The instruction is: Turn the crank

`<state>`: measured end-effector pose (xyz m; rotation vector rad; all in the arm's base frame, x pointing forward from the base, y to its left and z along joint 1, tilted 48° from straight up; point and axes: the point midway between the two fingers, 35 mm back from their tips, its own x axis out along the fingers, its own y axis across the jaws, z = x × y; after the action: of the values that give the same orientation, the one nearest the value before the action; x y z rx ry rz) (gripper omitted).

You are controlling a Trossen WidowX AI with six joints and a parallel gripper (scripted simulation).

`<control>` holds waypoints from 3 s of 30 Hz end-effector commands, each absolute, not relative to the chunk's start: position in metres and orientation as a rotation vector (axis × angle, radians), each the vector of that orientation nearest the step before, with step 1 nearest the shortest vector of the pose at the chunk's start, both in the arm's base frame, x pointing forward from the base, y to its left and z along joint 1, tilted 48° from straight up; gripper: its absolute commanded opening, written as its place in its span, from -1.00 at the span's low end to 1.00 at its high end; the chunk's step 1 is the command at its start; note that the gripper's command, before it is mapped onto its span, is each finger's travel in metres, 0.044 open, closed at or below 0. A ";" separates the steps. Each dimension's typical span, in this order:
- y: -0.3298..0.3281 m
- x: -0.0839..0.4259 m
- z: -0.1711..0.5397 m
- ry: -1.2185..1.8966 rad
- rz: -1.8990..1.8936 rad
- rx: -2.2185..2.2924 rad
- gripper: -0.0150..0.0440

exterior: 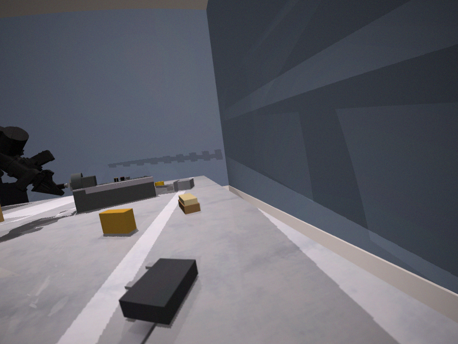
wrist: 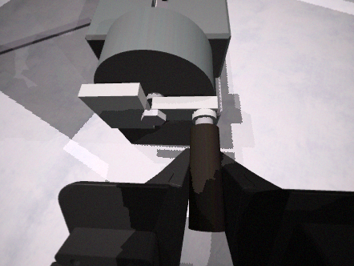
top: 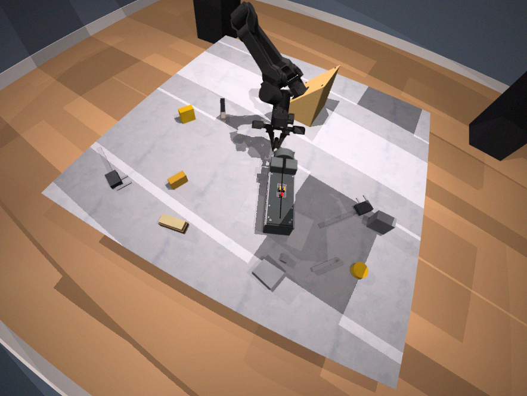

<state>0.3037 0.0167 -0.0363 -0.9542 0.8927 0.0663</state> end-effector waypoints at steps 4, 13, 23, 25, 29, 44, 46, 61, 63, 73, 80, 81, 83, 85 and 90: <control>0.007 0.303 -0.046 0.897 0.060 -0.951 -0.49; 0.003 0.299 -0.061 0.898 0.060 -0.951 -0.49; 0.007 0.294 -0.076 0.898 0.060 -0.951 -0.49; 0.009 0.293 -0.078 0.898 0.060 -0.951 -0.49; 0.012 0.291 -0.081 0.898 0.060 -0.950 -0.49; 0.021 0.285 -0.088 0.898 0.061 -0.950 -0.49; 0.022 0.284 -0.088 0.898 0.061 -0.950 -0.49; 0.035 0.279 -0.089 0.897 0.061 -0.949 -0.49; 0.037 0.279 -0.088 0.897 0.061 -0.948 -0.49; 0.050 0.277 -0.083 0.897 0.062 -0.947 -0.49; 0.057 0.277 -0.076 0.897 0.062 -0.947 -0.49; 0.058 0.277 -0.075 0.897 0.062 -0.947 -0.49; 0.059 0.278 -0.073 0.897 0.062 -0.947 -0.49; 0.061 0.278 -0.071 0.897 0.062 -0.947 -0.49; 0.063 0.279 -0.064 0.897 0.062 -0.946 -0.49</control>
<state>0.2787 0.0587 -0.0707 -0.9414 0.9080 0.0604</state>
